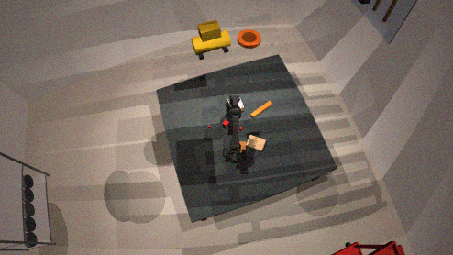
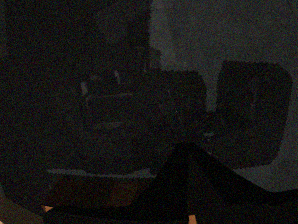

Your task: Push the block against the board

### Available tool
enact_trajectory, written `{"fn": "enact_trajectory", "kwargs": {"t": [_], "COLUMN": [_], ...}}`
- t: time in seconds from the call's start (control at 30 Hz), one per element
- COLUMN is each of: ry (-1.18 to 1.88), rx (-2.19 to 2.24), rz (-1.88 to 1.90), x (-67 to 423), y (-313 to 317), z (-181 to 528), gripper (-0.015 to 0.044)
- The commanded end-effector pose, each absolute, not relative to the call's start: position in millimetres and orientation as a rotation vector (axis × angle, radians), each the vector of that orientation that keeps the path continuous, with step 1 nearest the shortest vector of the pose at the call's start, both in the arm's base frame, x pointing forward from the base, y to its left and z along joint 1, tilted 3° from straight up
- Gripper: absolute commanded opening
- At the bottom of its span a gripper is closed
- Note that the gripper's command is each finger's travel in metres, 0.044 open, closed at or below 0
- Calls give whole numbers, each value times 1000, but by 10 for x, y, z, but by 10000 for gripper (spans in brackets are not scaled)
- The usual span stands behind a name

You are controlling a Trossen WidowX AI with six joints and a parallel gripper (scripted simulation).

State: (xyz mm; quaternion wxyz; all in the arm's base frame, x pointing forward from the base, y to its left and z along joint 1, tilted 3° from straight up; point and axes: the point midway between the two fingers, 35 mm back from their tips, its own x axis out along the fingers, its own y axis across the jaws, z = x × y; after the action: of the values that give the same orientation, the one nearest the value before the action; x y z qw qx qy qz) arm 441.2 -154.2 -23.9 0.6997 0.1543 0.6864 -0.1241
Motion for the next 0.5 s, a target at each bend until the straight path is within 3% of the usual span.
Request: {"fn": "enact_trajectory", "kwargs": {"t": [0.0,0.47], "ry": [1526,1527], "rx": [343,343], "rz": [-269,-269], "x": [4390,4288], "y": [-1523,-1480], "z": [-221,-220], "gripper": [0,0]}}
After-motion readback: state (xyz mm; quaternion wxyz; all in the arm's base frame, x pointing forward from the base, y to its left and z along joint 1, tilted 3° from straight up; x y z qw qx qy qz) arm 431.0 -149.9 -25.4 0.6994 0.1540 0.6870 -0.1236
